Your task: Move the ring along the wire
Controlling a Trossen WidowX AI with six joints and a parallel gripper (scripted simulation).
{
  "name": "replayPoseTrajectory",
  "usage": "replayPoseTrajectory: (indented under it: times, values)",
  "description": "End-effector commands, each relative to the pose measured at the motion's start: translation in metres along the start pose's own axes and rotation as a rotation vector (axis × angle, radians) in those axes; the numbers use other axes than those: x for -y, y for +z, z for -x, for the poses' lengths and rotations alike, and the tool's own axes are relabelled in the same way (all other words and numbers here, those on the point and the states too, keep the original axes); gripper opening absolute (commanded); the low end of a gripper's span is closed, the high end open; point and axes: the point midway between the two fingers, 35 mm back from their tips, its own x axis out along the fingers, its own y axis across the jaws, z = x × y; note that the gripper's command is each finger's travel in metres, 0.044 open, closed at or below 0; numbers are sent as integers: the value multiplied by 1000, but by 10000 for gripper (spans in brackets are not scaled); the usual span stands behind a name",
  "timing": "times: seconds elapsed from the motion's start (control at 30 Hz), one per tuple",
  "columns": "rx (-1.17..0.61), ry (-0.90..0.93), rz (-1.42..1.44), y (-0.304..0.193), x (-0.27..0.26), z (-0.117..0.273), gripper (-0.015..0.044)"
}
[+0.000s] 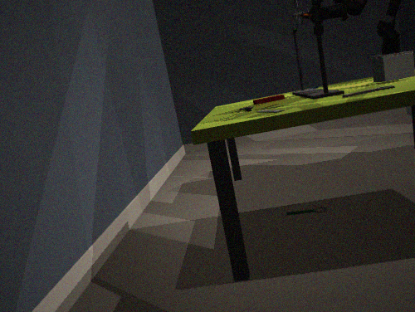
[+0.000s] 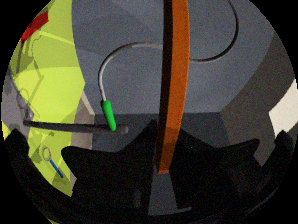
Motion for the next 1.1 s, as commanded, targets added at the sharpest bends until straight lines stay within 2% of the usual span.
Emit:
replayPoseTrajectory:
  times: [0.0,1.07]
  values:
    - [-14,53,-67,0,-16,3,-150]
    - [-84,413,-619,32,-101,35,-150]
